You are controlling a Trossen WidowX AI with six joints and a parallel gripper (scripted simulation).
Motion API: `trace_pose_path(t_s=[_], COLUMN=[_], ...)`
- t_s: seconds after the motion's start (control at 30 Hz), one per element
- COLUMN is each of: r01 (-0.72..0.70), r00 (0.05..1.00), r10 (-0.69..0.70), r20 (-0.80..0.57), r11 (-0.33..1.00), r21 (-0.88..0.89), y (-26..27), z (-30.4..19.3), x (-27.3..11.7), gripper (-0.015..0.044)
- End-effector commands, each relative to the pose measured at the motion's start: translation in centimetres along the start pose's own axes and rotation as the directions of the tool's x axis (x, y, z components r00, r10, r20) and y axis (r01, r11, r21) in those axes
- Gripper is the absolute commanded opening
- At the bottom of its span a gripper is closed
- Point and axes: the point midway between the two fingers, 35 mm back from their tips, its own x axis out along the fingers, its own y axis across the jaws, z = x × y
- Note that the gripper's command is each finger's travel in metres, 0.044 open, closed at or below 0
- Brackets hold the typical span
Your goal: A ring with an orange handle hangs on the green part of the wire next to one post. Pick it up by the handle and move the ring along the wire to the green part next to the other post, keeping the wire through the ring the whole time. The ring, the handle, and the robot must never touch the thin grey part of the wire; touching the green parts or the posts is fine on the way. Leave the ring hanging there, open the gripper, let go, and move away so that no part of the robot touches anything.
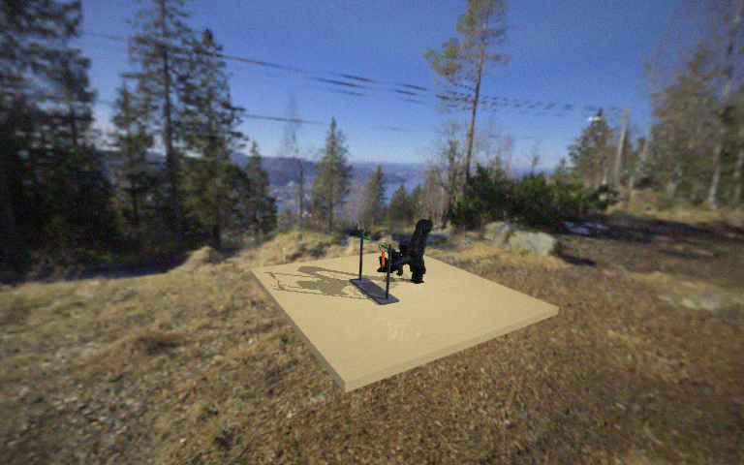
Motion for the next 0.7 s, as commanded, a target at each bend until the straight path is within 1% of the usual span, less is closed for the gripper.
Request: trace_pose_path(t_s=[0.0, 0.17, 0.67], r01=[0.003, 0.003, 0.003], r00=[1.000, 1.000, 1.000], r10=[-0.003, -0.003, -0.003], r20=[-0.005, -0.005, -0.005], r11=[1.000, 1.000, 1.000], r21=[0.002, 0.002, 0.002], y=[0.02, 0.01, 0.01], z=[-0.70, -1.38, -1.40], x=[0.19, 0.35, 0.35], gripper=[-0.0150, -0.0150, -0.0150])
